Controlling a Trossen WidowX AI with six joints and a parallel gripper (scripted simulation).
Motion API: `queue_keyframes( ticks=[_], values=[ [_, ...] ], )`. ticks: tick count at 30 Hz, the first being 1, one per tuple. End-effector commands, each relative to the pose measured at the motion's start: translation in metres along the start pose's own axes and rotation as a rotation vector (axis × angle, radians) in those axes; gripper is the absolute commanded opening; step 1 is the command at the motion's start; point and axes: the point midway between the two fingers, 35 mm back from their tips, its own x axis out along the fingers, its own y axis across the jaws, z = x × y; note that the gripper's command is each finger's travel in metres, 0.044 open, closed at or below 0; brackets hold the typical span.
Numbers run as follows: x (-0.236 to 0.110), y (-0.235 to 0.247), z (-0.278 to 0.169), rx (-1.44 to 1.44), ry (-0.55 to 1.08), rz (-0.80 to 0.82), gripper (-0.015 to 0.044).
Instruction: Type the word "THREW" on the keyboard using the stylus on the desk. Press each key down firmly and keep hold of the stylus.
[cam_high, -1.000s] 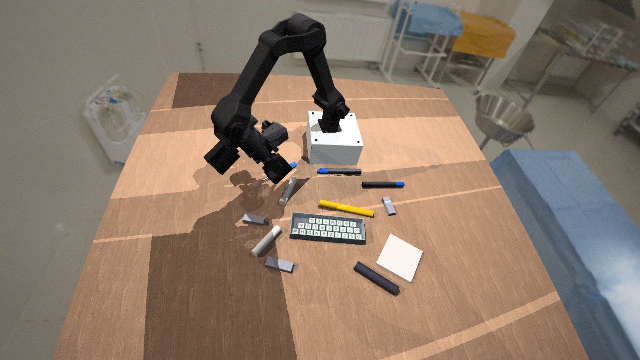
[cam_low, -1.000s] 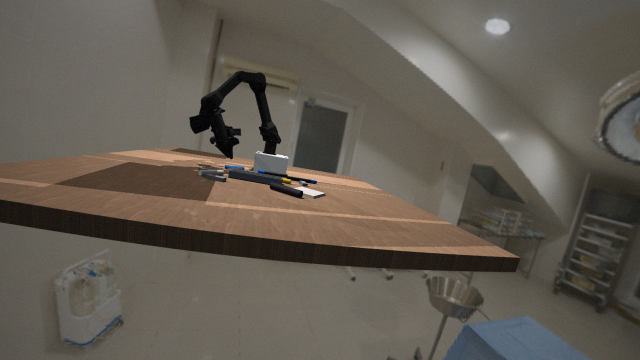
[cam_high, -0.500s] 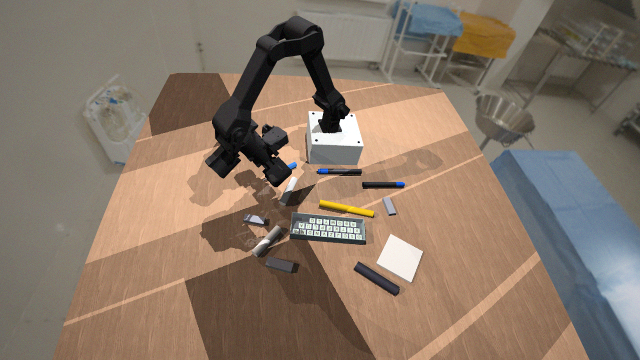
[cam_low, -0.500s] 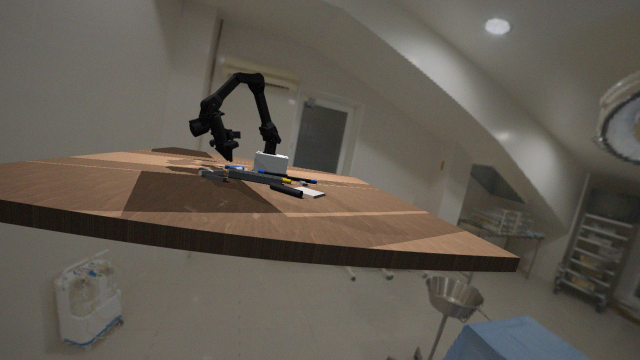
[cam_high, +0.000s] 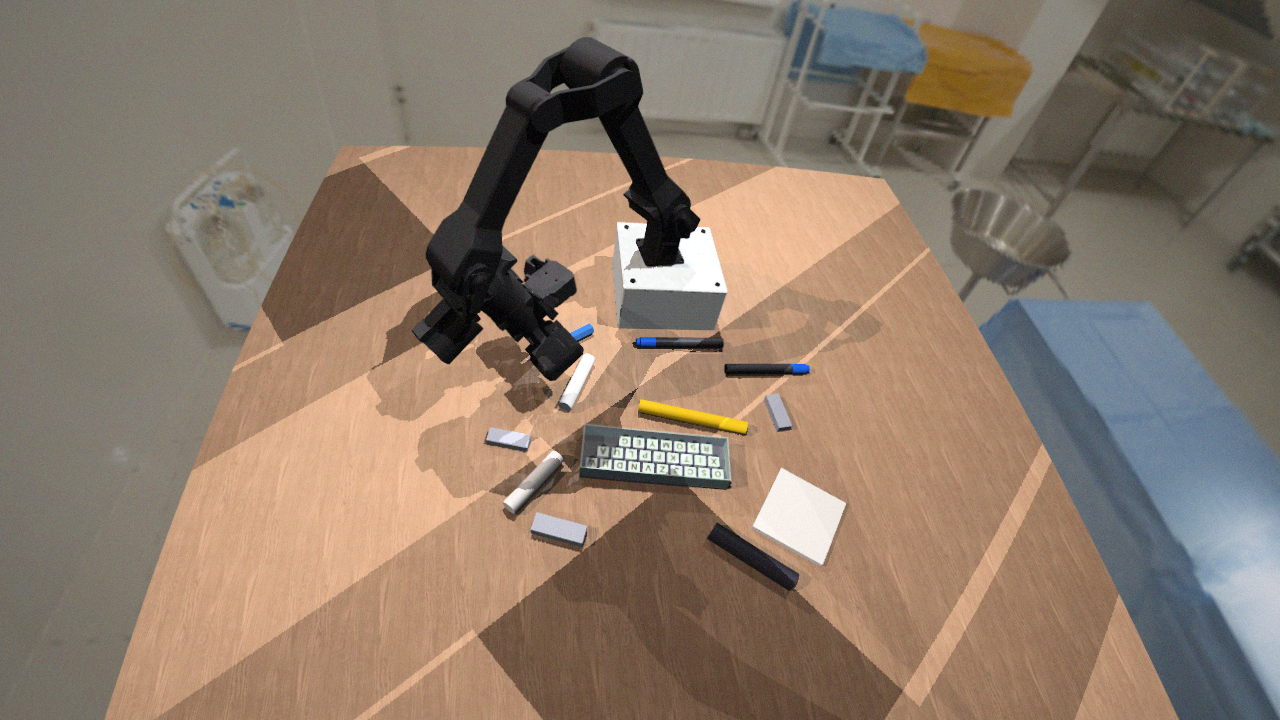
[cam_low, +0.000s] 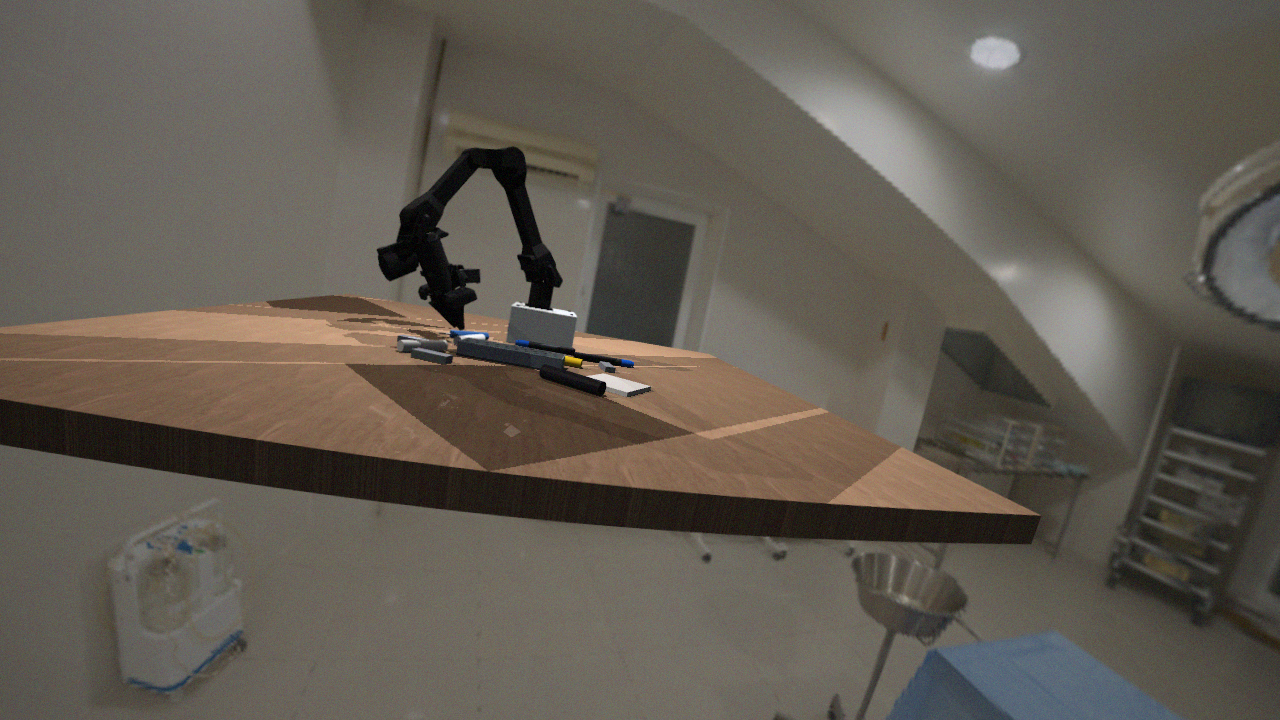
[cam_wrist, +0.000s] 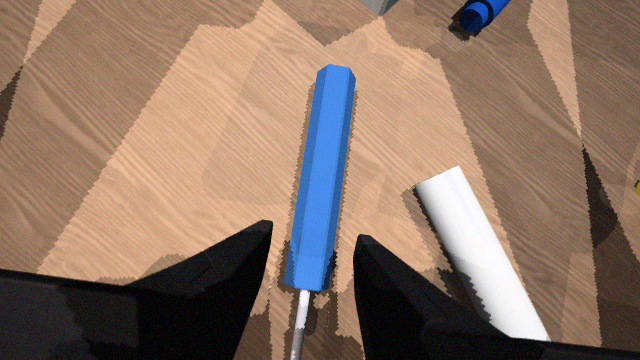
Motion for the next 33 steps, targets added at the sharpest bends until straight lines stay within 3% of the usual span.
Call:
queue_keyframes(
  ticks=[1, 16, 20, 24, 33],
  values=[
    [0.003, 0.0, -0.001, -0.001, -0.002, -0.003, 0.015],
    [0.014, 0.0, -0.007, -0.001, -0.002, -0.003, 0.015],
    [0.013, 0.0, -0.007, 0.0, -0.001, 0.0, 0.0045],
    [0.012, 0.0, -0.006, 0.0, -0.001, 0.0, 0.0],
    [-0.027, 0.0, 0.015, 0.0, -0.002, -0.001, 0.0]
  ],
)
